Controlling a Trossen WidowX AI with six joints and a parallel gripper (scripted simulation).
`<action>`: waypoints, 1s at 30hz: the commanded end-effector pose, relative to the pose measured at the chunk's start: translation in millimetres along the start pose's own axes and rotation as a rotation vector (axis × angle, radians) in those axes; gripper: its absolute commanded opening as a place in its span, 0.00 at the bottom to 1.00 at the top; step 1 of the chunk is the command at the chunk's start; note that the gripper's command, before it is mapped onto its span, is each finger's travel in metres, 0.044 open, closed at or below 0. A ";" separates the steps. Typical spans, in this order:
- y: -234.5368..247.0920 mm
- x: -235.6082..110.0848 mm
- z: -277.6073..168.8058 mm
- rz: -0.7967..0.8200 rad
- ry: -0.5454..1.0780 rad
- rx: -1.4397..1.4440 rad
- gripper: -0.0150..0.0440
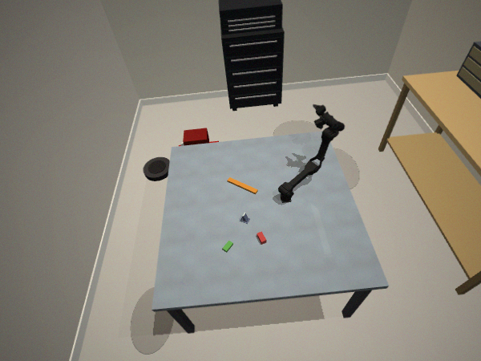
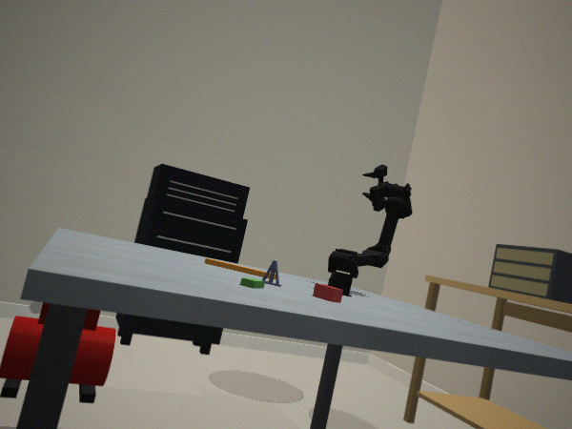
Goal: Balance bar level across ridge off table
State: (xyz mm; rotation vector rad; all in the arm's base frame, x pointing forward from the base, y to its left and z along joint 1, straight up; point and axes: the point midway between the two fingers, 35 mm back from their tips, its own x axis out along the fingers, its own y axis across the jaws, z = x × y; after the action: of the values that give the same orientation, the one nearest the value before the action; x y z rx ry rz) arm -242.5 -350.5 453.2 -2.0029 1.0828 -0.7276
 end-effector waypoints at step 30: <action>-295.4 -56.9 95.5 -0.190 0.426 -1.415 0.79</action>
State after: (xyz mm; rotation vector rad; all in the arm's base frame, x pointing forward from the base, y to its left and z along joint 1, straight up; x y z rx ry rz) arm -103.0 -183.6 620.0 -3.0404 1.8960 -0.5911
